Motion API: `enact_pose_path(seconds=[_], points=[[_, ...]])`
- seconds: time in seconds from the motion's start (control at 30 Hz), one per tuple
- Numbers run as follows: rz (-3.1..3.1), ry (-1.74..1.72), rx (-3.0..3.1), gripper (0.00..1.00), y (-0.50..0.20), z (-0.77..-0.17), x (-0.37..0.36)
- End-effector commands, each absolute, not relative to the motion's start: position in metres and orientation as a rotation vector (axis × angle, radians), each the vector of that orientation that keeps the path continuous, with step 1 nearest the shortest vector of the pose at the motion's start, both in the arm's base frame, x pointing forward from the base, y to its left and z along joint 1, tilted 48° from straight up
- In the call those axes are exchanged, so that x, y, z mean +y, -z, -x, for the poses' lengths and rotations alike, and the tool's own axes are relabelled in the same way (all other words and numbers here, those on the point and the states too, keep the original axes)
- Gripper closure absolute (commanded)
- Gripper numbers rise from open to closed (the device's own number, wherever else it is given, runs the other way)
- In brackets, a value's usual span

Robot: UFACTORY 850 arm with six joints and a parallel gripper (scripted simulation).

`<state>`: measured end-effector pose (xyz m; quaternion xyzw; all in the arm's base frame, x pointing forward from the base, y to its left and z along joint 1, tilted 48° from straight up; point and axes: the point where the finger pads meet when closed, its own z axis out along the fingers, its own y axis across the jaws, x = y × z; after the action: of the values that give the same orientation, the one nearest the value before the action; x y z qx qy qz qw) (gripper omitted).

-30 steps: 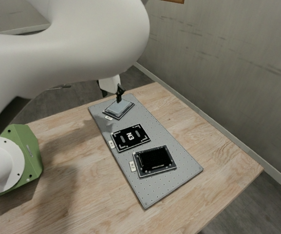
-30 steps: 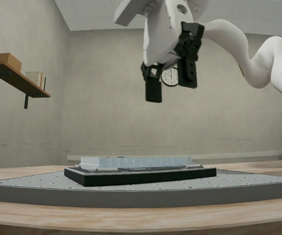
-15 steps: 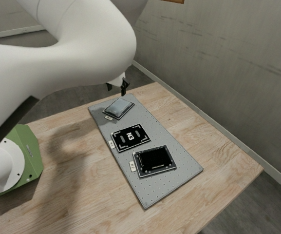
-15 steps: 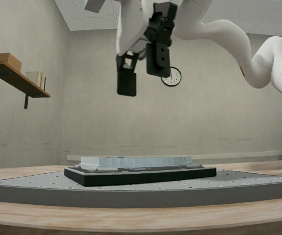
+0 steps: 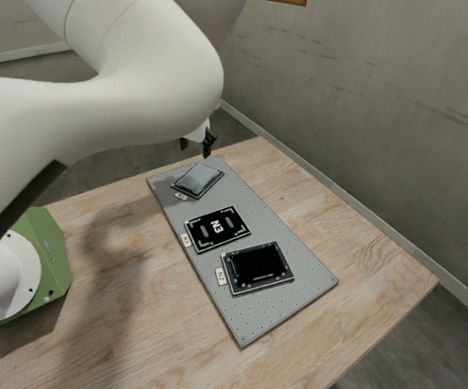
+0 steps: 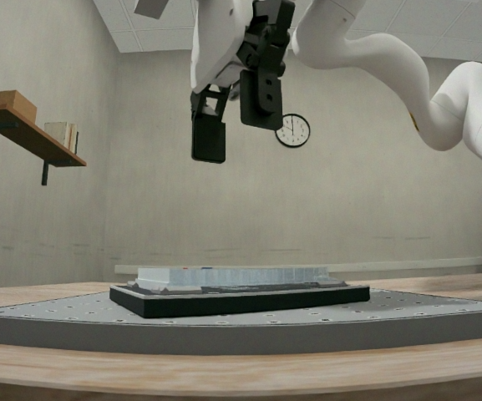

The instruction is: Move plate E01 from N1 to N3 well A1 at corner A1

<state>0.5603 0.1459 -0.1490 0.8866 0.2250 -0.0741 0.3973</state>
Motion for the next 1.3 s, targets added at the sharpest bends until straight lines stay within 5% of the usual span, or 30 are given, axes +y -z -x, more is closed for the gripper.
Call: enact_pose_path(seconds=[0.0, 1.27], points=[[-2.247, 0.185, 0.570, 0.00, 0.151, -0.561, 0.145], [-2.246, 0.185, 0.570, 0.00, 0.187, -0.564, 0.105]])
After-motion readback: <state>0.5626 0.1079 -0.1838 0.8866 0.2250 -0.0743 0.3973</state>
